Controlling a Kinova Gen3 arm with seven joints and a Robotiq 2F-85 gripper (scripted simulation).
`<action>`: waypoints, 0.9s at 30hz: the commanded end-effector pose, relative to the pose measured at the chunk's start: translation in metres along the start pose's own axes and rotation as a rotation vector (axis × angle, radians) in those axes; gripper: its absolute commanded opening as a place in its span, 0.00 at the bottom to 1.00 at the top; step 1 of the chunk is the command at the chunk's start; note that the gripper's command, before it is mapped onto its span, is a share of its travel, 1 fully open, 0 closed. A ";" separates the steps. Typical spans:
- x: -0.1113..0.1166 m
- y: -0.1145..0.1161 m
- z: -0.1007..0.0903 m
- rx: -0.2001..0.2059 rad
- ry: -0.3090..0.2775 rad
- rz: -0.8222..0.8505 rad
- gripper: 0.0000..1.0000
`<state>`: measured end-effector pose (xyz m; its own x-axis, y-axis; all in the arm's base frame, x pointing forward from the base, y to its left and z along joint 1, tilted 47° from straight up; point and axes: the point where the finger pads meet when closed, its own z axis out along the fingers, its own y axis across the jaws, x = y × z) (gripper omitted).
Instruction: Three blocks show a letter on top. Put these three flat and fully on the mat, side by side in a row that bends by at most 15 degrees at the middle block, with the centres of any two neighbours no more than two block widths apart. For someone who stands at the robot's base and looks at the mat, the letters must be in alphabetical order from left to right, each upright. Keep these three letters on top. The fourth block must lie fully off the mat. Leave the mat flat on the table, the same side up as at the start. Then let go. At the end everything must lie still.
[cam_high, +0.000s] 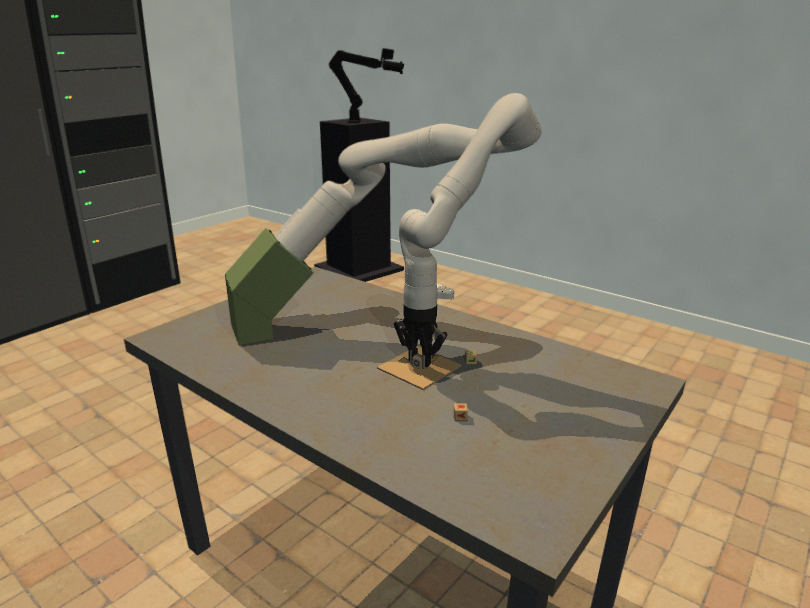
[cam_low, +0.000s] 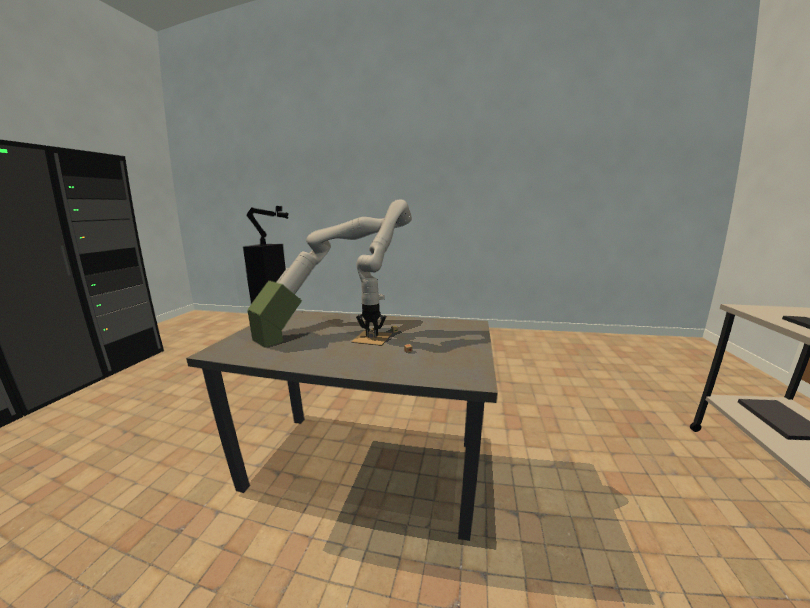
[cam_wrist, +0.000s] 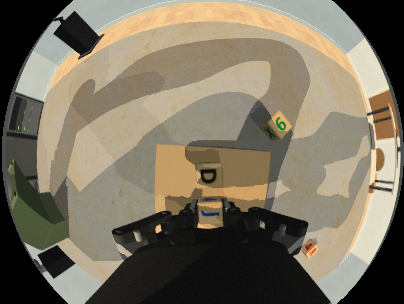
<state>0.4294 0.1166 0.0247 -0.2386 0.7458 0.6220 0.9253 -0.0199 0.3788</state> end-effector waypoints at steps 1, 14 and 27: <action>0.000 0.000 -0.001 -0.001 -0.001 0.000 0.29; 0.000 0.000 -0.001 -0.001 -0.001 0.000 0.41; 0.000 0.000 -0.014 -0.001 -0.001 0.000 0.41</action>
<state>0.4244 0.1131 0.0285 -0.2393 0.7429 0.6251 0.9279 -0.0146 0.3726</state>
